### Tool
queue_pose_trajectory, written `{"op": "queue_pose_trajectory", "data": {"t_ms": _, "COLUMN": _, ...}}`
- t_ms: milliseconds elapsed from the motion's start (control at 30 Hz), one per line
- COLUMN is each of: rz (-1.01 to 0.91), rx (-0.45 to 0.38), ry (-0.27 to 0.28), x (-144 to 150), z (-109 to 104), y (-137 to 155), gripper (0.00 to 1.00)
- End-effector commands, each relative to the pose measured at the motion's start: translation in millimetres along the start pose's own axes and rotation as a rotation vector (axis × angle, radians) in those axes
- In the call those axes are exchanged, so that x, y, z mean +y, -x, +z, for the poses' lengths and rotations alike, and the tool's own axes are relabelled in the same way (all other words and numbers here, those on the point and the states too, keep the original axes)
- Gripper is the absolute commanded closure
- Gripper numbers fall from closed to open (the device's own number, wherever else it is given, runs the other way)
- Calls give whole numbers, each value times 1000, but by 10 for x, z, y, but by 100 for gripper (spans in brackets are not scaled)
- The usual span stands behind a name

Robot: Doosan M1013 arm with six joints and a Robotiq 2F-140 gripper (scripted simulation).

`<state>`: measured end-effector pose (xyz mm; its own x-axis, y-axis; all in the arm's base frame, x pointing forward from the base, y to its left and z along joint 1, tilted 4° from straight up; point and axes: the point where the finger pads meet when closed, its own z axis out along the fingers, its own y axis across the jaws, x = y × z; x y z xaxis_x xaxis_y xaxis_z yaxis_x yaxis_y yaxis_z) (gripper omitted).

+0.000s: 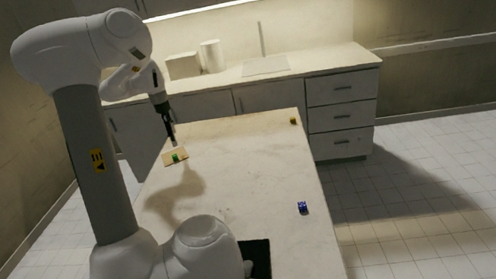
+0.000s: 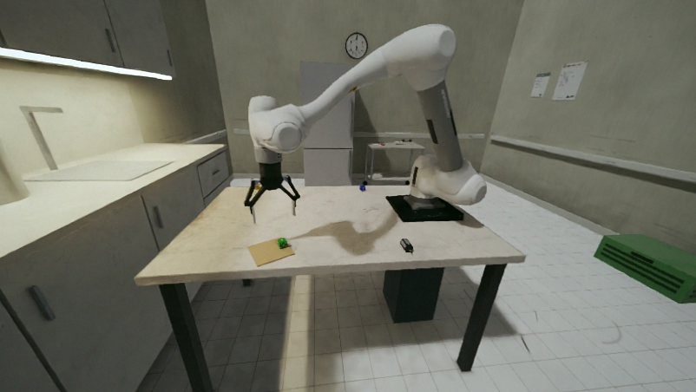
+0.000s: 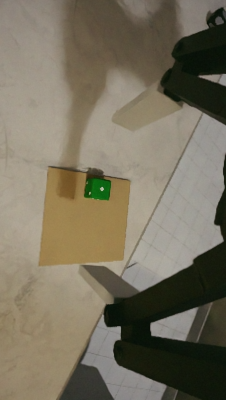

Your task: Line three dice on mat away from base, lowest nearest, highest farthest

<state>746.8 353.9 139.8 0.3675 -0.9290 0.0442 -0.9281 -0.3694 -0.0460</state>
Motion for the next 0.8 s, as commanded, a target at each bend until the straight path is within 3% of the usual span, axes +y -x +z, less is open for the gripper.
{"op": "queue_pose_trajectory", "data": {"t_ms": 0, "rz": 139, "rx": 0, "ry": 1, "x": -206, "z": -10, "y": -462, "gripper": 0}}
{"op": "queue_pose_trajectory", "data": {"t_ms": 100, "rz": 307, "rx": 0, "ry": 2, "x": -399, "z": -9, "y": -1049, "gripper": 0}}
{"op": "queue_pose_trajectory", "data": {"t_ms": 167, "rz": 336, "rx": 0, "ry": 2, "x": -428, "z": -9, "y": -1155, "gripper": 0}}
{"op": "queue_pose_trajectory", "data": {"t_ms": 200, "rz": 439, "rx": 0, "ry": 2, "x": -518, "z": -7, "y": -1529, "gripper": 0}}
{"op": "queue_pose_trajectory", "data": {"t_ms": 233, "rz": 454, "rx": 0, "ry": 2, "x": -529, "z": -7, "y": -1583, "gripper": 0}}
{"op": "queue_pose_trajectory", "data": {"t_ms": 300, "rz": 565, "rx": 0, "ry": 3, "x": -603, "z": -4, "y": -2000, "gripper": 0}}
{"op": "queue_pose_trajectory", "data": {"t_ms": 400, "rz": 580, "rx": 0, "ry": 3, "x": -611, "z": -4, "y": -2055, "gripper": 0}}
{"op": "queue_pose_trajectory", "data": {"t_ms": 433, "rz": 712, "rx": 0, "ry": 3, "x": -666, "z": 0, "y": -2562, "gripper": 0}}
{"op": "queue_pose_trajectory", "data": {"t_ms": 500, "rz": 712, "rx": 0, "ry": 3, "x": -666, "z": 0, "y": -2562, "gripper": 0}}
{"op": "queue_pose_trajectory", "data": {"t_ms": 533, "rz": 811, "rx": 0, "ry": 3, "x": -685, "z": 3, "y": -2950, "gripper": 0}}
{"op": "queue_pose_trajectory", "data": {"t_ms": 600, "rz": 847, "rx": 0, "ry": 3, "x": -688, "z": 5, "y": -3091, "gripper": 0}}
{"op": "queue_pose_trajectory", "data": {"t_ms": 633, "rz": 940, "rx": 0, "ry": 3, "x": -682, "z": 8, "y": -3458, "gripper": 0}}
{"op": "queue_pose_trajectory", "data": {"t_ms": 700, "rz": 982, "rx": 0, "ry": 3, "x": -674, "z": 10, "y": -3626, "gripper": 0}}
{"op": "queue_pose_trajectory", "data": {"t_ms": 733, "rz": 1071, "rx": 0, "ry": 3, "x": -646, "z": 14, "y": -3980, "gripper": 0}}
{"op": "queue_pose_trajectory", "data": {"t_ms": 767, "rz": 1114, "rx": 0, "ry": 3, "x": -626, "z": 16, "y": -4153, "gripper": 0}}
